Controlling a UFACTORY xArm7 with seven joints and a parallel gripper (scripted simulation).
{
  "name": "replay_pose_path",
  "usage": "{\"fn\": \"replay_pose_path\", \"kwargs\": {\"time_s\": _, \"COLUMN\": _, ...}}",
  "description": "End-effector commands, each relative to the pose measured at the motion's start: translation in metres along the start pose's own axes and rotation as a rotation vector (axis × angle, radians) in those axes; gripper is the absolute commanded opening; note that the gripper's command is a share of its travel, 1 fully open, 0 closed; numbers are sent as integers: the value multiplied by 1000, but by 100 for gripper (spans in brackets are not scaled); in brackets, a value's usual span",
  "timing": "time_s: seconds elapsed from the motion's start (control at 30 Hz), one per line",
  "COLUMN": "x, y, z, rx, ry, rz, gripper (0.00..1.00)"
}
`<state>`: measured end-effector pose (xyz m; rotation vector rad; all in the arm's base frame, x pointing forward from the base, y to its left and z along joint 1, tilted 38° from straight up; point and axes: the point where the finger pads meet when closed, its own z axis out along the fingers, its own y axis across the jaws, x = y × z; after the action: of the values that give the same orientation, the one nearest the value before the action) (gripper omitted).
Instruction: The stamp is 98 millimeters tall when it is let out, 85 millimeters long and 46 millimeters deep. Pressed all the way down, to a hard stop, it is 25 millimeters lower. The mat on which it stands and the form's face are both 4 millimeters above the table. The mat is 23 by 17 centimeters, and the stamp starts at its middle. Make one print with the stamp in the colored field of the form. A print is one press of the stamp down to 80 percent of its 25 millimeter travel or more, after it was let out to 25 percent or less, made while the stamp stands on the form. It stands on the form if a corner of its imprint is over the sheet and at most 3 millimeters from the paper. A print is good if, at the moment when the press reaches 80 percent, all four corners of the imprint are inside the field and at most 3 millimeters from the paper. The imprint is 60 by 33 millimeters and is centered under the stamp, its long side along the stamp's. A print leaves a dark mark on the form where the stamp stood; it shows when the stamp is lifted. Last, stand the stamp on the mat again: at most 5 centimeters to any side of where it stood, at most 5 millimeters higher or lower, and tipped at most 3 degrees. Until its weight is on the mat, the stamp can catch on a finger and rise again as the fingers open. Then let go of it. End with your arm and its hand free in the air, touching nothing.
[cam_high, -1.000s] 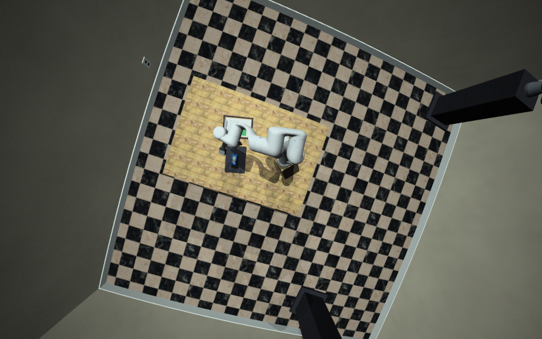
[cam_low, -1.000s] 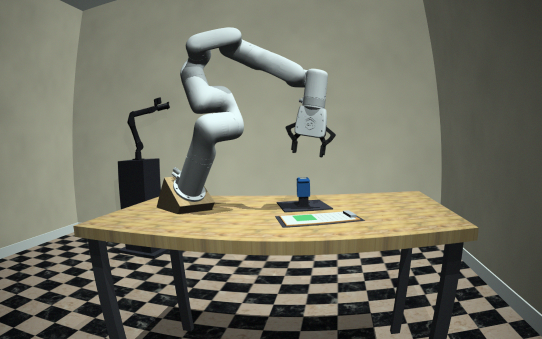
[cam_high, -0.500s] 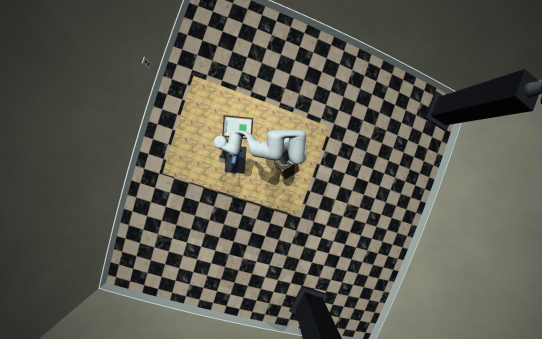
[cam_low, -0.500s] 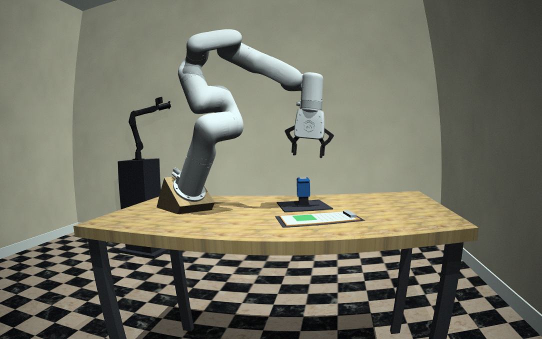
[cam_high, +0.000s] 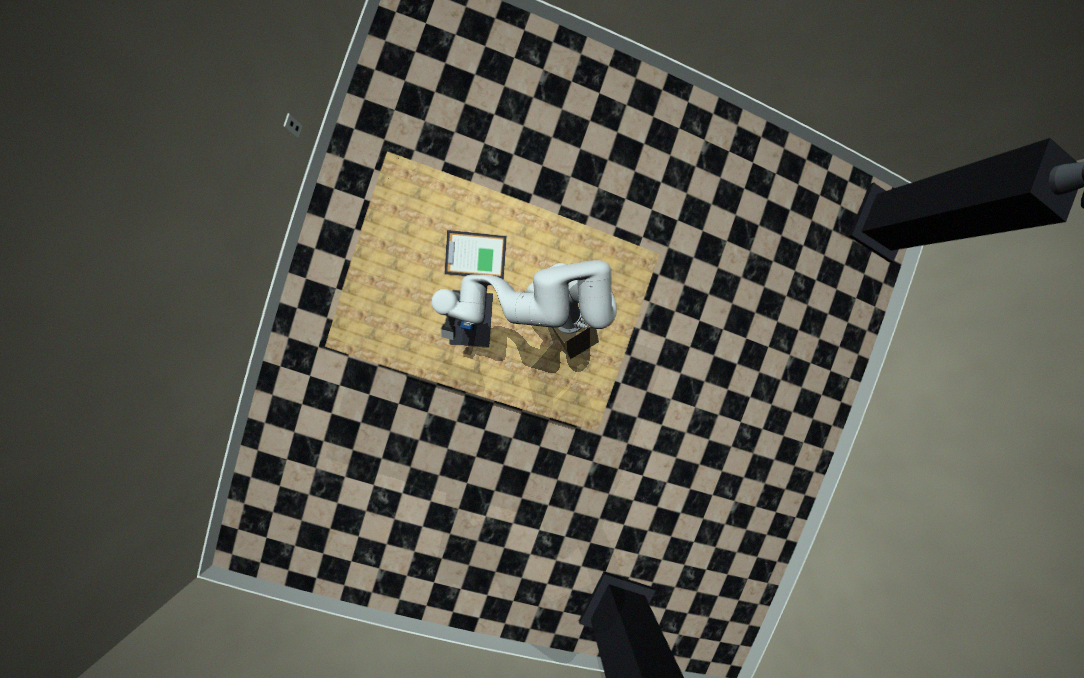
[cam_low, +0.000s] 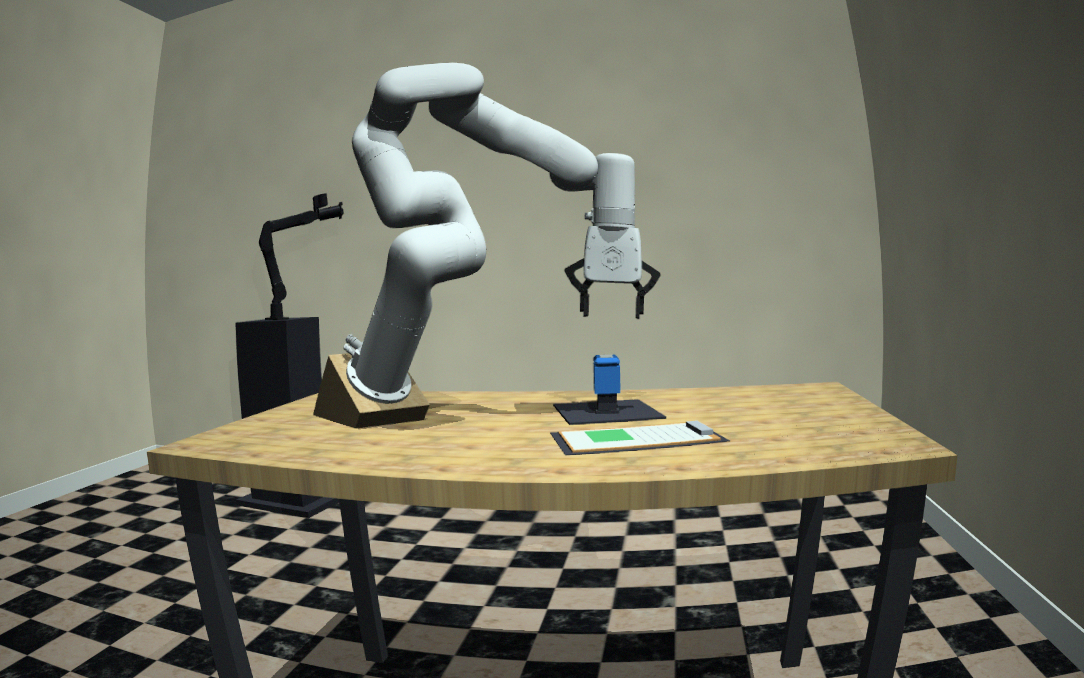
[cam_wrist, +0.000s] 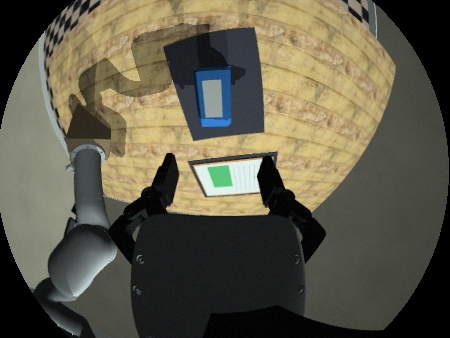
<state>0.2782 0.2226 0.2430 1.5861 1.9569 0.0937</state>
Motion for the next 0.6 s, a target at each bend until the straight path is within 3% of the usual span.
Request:
{"fn": "replay_pose_path", "kwargs": {"time_s": 0.0, "x": 21, "y": -5, "z": 5, "rx": -27, "ry": -2, "rz": -39, "gripper": 100}}
{"fn": "replay_pose_path", "kwargs": {"time_s": 0.57, "x": 37, "y": -11, "z": 12, "rx": -49, "ry": -4, "rz": -70, "gripper": 100}}
